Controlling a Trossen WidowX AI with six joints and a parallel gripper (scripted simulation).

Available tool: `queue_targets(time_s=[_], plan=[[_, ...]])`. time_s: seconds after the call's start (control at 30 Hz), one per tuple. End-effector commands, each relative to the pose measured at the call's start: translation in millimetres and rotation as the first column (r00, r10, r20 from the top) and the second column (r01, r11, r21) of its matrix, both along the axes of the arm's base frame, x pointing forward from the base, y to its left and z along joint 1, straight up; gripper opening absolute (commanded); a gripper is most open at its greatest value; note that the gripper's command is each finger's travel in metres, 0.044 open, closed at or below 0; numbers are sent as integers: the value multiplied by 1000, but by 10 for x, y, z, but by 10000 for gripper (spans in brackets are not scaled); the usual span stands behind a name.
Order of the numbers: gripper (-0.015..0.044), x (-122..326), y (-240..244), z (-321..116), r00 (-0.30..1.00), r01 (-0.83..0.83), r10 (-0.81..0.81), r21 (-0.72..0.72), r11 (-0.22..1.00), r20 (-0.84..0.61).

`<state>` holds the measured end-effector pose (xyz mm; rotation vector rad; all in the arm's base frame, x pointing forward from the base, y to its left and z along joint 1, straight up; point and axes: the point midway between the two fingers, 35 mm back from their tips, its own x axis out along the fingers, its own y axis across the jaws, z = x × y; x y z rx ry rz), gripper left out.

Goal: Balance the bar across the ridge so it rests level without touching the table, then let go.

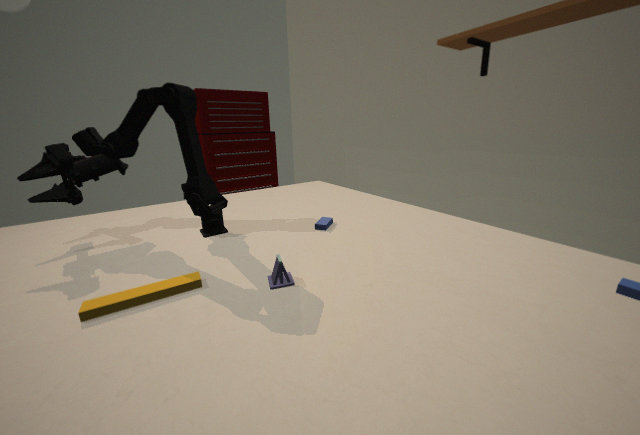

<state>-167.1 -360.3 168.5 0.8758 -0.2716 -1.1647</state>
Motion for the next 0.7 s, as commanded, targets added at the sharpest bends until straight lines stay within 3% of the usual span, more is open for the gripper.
queue_targets(time_s=[0.0,0.1,0.67], plan=[[374,4,-3,-1,1000,0,0,-1,1000,-5],[315,62,-52,-22,998,0,-1,-9,1000,-67],[315,846,-394,-153,917,-219,216,31,975,-335]])
